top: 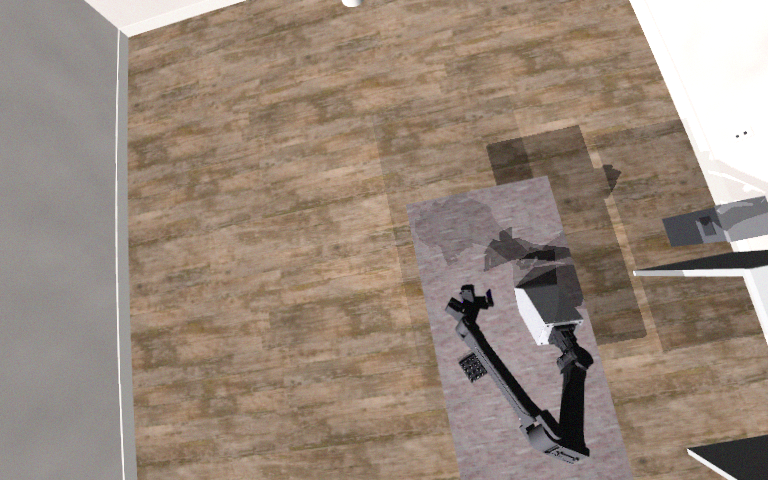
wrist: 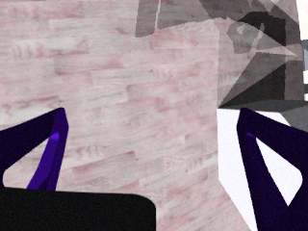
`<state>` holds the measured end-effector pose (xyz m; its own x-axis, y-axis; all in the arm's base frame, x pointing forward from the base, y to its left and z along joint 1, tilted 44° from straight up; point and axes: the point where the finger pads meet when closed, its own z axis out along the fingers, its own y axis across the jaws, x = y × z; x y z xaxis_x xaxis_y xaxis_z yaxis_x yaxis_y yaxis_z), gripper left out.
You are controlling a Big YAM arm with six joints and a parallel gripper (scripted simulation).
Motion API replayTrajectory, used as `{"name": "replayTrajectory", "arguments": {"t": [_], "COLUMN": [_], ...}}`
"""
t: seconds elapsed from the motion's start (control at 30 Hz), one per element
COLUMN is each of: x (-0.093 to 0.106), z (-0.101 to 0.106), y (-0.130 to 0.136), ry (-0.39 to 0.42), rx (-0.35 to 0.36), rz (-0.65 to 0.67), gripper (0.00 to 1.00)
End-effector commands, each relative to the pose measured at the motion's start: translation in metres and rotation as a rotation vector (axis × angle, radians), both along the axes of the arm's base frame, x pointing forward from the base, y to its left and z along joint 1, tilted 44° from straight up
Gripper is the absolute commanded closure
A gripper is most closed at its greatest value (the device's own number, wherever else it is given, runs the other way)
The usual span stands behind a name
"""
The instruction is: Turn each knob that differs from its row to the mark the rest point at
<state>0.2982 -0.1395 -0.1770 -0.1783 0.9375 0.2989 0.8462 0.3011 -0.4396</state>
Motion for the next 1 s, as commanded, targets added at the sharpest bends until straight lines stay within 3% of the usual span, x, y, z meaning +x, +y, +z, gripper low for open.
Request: {"name": "replayTrajectory", "arguments": {"t": [0.0,0.13,0.2,0.23,0.5,0.7,0.77,0.8,0.97], "x": [0.029,0.046,0.046,0.056,0.078,0.091,0.091,0.095,0.100], "z": [0.016,0.028,0.028,0.036,0.058,0.078,0.078,0.087,0.102], "y": [0.013,0.036,0.036,0.052,0.094,0.129,0.129,0.144,0.171], "ry": [-0.108,-0.196,-0.196,-0.254,-0.400,-0.514,-0.514,-0.563,-0.649], "rx": [0.033,0.095,0.095,0.136,0.241,0.324,0.324,0.360,0.423], "rz": [0.110,0.199,0.199,0.259,0.420,0.553,0.553,0.611,0.716], "gripper": [0.00,0.00,0.00,0.00,0.00,0.00,0.00,0.00,0.00]}}
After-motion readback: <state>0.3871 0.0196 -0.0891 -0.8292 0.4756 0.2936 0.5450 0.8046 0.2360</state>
